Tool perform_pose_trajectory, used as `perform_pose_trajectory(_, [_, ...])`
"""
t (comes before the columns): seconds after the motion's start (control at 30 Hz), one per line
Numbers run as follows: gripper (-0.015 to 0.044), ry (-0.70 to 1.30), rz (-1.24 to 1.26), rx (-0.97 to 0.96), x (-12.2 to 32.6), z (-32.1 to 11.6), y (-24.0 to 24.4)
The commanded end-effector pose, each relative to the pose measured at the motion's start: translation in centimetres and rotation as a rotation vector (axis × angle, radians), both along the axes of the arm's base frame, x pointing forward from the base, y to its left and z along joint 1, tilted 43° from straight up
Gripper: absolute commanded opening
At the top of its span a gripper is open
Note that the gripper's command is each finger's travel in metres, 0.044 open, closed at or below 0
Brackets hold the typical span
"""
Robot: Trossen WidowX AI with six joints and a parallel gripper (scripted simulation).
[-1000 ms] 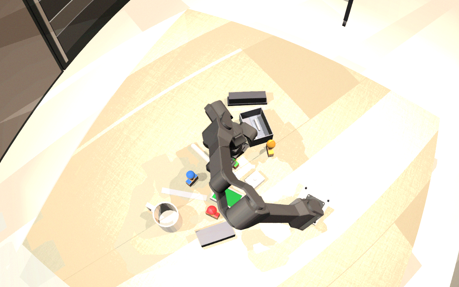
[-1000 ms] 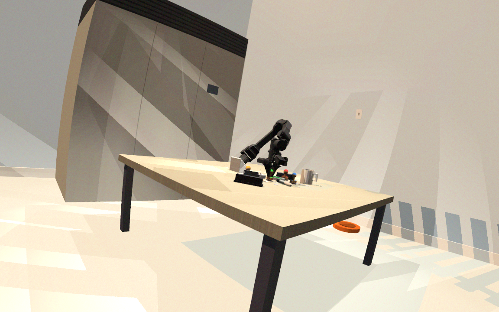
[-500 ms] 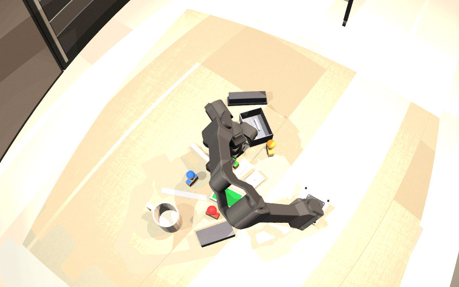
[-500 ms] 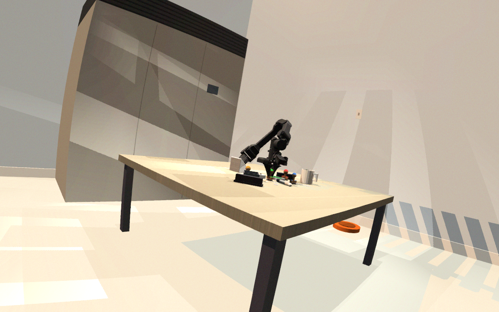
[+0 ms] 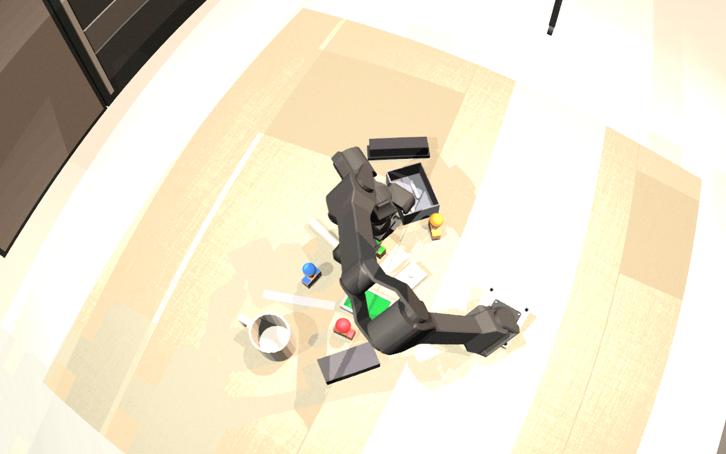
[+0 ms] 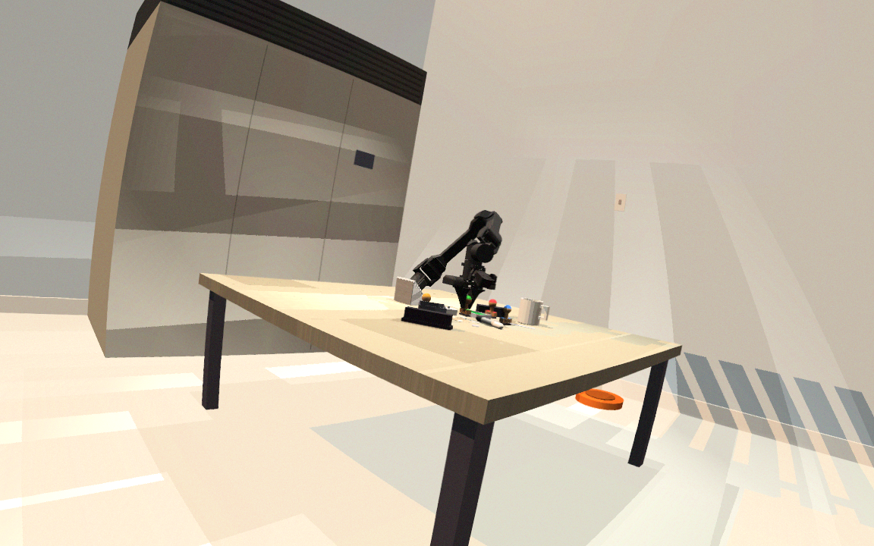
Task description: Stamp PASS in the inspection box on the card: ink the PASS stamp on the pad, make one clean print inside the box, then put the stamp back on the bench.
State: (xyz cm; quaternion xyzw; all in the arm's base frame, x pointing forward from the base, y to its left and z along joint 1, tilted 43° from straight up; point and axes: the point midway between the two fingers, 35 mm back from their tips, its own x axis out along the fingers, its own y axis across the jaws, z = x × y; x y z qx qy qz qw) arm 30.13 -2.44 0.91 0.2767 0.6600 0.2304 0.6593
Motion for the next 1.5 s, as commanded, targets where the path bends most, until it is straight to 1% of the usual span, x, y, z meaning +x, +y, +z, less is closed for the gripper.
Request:
perform_pose_trajectory(0.0, [0.0,-0.006,0.0,-0.007,0.1,0.5,-0.6])
perform_pose_trajectory(1.1, [0.0,-0.005,0.001,-0.008,0.0,4.2,-4.0])
perform_pose_trajectory(1.47, [0.0,-0.008,0.002,-0.009,2.9,3.1,-6.0])
